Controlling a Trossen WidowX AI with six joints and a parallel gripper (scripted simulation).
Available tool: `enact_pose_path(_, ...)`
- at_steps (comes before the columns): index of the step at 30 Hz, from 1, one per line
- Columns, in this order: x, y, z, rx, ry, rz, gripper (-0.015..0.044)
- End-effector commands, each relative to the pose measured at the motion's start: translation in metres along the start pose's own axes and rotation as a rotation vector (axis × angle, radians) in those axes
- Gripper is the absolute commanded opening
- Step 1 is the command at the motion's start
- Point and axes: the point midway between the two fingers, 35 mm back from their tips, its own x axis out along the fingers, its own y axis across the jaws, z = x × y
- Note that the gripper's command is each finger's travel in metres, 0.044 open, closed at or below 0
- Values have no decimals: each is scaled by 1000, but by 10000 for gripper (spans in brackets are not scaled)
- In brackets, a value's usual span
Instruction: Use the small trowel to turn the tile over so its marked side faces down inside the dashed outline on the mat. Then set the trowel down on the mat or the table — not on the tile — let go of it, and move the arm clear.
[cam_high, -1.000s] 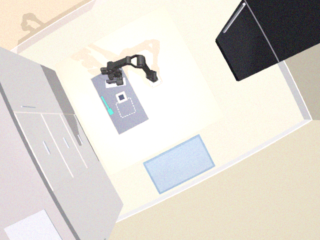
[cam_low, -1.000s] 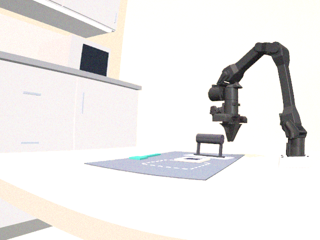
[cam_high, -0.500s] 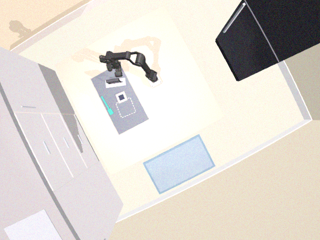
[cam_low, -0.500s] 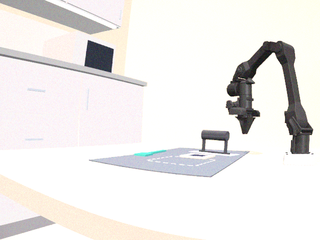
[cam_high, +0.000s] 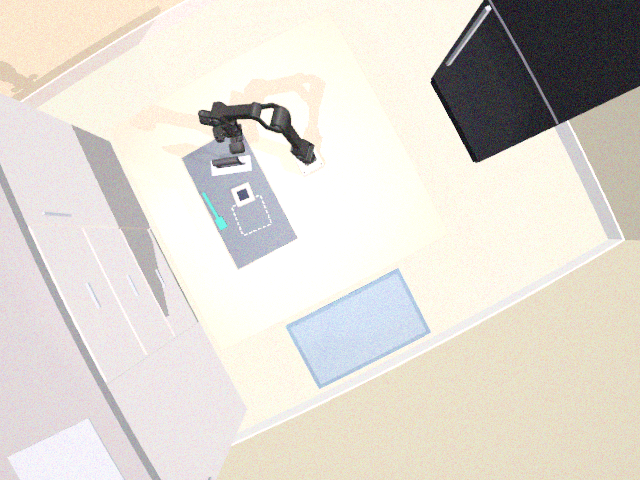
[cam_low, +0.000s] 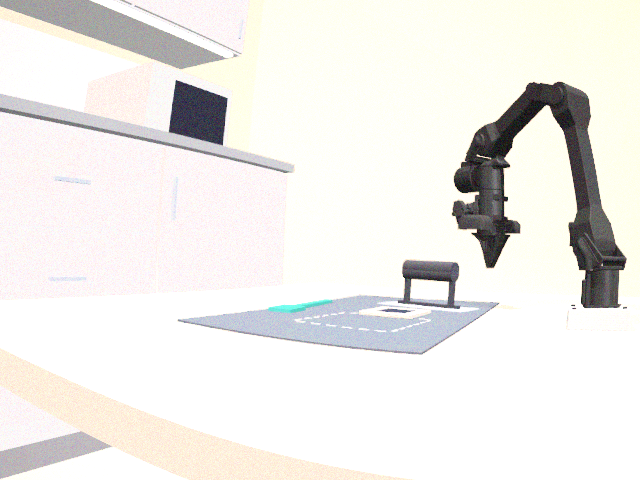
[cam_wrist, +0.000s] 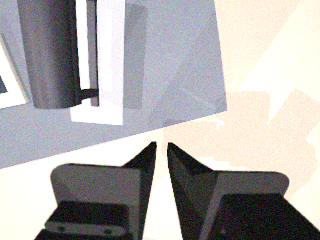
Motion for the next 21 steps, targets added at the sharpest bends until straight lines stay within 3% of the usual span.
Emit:
enact_pose_path(1, 0, 0, 0, 0, 0, 0, 0)
enact_pose_path(13, 0, 0, 0, 0, 0, 0, 0)
enact_pose_path(17, 0, 0, 0, 0, 0, 0, 100)
enact_pose_path(21, 0, 0, 0, 0, 0, 0, 100)
